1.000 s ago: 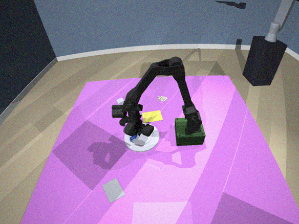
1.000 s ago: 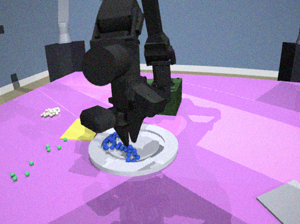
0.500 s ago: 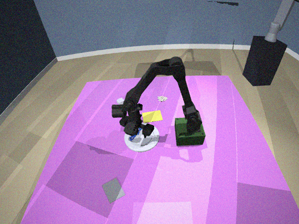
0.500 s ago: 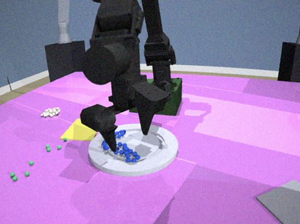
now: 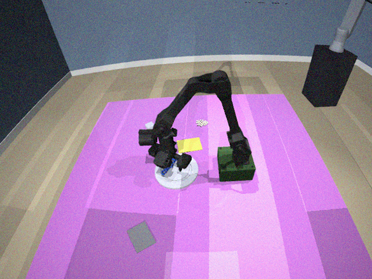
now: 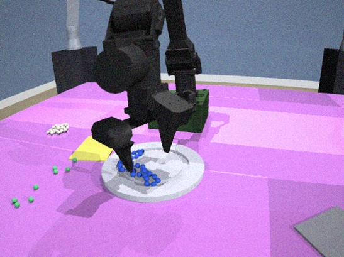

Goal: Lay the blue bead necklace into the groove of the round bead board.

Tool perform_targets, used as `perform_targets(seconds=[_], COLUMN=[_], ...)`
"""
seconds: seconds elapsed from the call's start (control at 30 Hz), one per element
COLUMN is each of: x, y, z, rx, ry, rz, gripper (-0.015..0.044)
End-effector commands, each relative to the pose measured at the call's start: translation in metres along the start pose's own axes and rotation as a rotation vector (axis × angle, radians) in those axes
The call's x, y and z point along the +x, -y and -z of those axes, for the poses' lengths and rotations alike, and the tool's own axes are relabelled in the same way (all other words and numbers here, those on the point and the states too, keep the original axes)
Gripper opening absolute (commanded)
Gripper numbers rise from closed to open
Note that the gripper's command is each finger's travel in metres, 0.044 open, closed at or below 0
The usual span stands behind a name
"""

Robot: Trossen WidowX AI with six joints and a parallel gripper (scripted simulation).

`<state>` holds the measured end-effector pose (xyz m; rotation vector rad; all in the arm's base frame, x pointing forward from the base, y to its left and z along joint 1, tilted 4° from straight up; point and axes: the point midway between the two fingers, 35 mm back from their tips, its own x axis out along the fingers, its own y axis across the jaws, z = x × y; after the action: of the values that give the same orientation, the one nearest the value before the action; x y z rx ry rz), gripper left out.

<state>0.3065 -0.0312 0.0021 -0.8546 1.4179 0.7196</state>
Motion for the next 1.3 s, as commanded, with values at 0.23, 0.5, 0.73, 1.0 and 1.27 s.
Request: perform_targets(seconds=[0.23,0.5,0.73,1.0,1.27], x=[-0.001,-0.001,-0.001,-0.001,-0.023], y=[0.000,0.000,0.000,0.001,0.038], z=[0.000,0.000,0.000,0.001,0.031], rx=[0.005,0.005,0.005,-0.001,-0.253], ry=[-0.002,-0.002,-0.002,-0.002,-0.005], rz=[0.001,0.001,0.001,0.001,0.004], gripper=[0.0440,0.0440,0.0440,0.0414,0.0204])
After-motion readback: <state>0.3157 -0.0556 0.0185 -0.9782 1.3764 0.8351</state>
